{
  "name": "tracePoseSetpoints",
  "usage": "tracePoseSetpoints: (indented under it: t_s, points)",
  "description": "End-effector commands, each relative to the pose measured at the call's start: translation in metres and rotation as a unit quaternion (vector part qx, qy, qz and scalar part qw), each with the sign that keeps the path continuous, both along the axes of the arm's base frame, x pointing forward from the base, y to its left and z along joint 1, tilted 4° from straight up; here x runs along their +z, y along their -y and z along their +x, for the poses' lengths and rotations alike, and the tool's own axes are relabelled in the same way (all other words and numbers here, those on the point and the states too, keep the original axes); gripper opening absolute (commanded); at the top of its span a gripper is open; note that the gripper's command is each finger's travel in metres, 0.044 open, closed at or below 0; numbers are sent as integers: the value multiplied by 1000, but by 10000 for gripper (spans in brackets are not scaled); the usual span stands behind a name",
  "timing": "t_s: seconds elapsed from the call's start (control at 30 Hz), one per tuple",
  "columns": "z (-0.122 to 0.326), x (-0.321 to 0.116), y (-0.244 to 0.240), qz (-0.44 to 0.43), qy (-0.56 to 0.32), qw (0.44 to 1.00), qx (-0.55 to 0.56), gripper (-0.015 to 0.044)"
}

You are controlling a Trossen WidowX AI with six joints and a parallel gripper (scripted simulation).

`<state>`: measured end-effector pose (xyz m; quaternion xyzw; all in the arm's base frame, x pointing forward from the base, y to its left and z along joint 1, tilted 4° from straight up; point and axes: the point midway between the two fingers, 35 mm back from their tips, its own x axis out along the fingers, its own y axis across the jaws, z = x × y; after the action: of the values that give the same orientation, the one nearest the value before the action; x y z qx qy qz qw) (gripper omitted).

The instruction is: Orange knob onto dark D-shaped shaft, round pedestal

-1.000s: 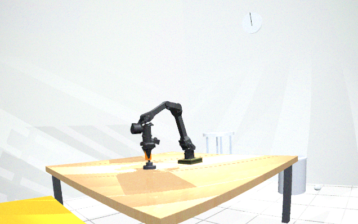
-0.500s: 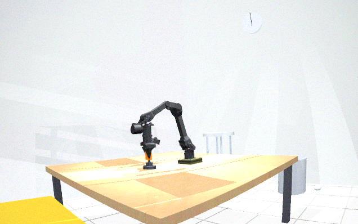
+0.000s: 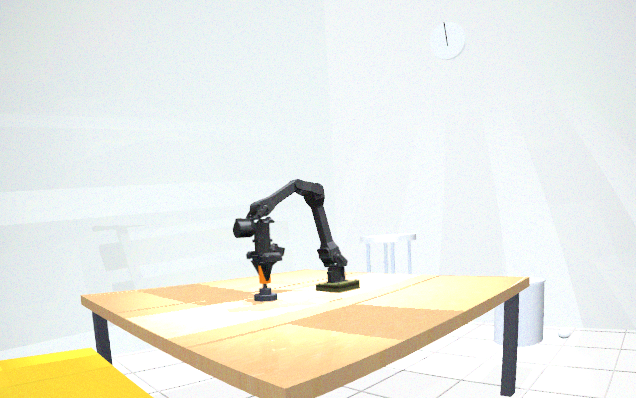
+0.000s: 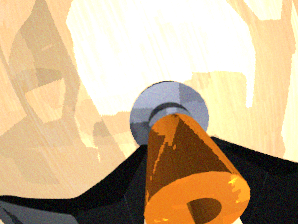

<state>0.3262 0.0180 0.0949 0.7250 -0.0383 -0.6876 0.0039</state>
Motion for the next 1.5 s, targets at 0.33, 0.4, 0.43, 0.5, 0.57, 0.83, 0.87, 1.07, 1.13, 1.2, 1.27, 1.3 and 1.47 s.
tracePoseSetpoints:
  t_s: [0.33, 0.4, 0.43, 0.5, 0.57, 0.83, 0.87, 1.07, 1.13, 1.2, 1.27, 1.3, 1.47]
  points:
    - [4, 1, 0, 1, 5, 1000, 8, 0]
    - [5, 1, 0, 1, 5, 1000, 8, 0]
    - [5, 1, 0, 1, 5, 1000, 8, 0]
    - [7, 1, -1, 1, 5, 1000, 8, 0]
    - [7, 1, -1, 1, 5, 1000, 8, 0]
    - [7, -2, -1, 1, 5, 1000, 8, 0]
    - [7, -2, -1, 1, 5, 1000, 8, 0]
    - [8, 2, -1, 1, 5, 1000, 8, 0]
    - [7, 3, -1, 1, 5, 1000, 4, 0]
    - [7, 3, -1, 3, 6, 1000, -19, 0]
    - [6, 3, -1, 5, 8, 998, -57, 0]
    - [6, 3, -1, 6, 10, 997, -83, 0]
    - [4, 4, -1, 16, 20, 968, -250, 0]
